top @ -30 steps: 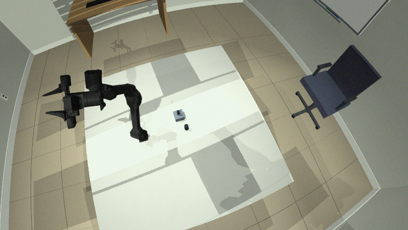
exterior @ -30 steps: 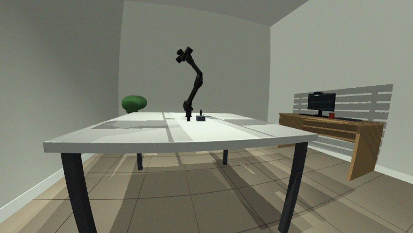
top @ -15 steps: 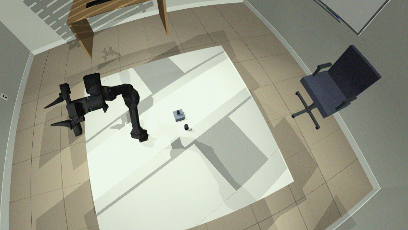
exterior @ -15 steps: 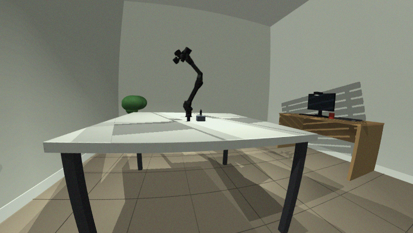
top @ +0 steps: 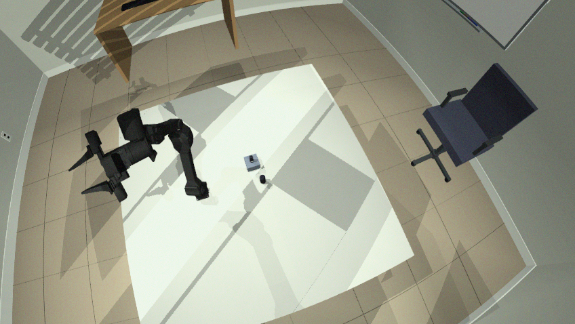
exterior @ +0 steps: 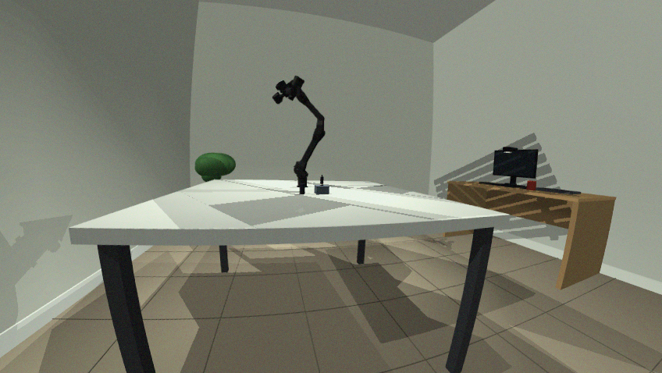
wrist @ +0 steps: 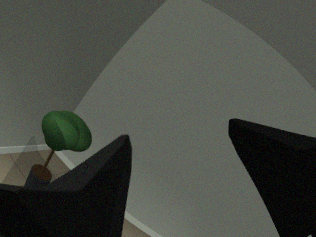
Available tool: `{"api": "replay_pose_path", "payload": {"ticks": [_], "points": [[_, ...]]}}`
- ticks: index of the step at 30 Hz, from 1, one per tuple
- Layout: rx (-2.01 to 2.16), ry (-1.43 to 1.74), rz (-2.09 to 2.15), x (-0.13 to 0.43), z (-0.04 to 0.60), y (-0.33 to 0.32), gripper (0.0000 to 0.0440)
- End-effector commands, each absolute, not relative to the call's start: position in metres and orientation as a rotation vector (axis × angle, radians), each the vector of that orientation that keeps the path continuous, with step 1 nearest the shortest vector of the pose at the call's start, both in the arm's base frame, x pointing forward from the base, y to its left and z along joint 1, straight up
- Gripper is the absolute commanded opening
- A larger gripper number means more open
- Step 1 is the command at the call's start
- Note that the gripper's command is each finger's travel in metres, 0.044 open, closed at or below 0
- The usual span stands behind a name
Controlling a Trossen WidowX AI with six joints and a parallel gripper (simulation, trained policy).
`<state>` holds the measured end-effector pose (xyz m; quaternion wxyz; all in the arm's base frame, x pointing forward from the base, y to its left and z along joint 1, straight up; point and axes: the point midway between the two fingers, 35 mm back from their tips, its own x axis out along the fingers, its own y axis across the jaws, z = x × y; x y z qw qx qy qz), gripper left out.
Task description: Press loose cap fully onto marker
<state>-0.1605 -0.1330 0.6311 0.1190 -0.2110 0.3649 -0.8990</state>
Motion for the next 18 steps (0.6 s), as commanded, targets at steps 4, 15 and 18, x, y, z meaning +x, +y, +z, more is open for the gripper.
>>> {"api": "replay_pose_path", "payload": {"ticks": [4,15,18], "points": [[-0.606,1.039,-2.563,-0.155,0.623,-0.149,0.0295],[-0.582,0.992,-2.449,-0.141,0.607,-0.175,0.0295],[-0.575,0.98,-2.419,-0.137,0.603,-0.182,0.0295]]}}
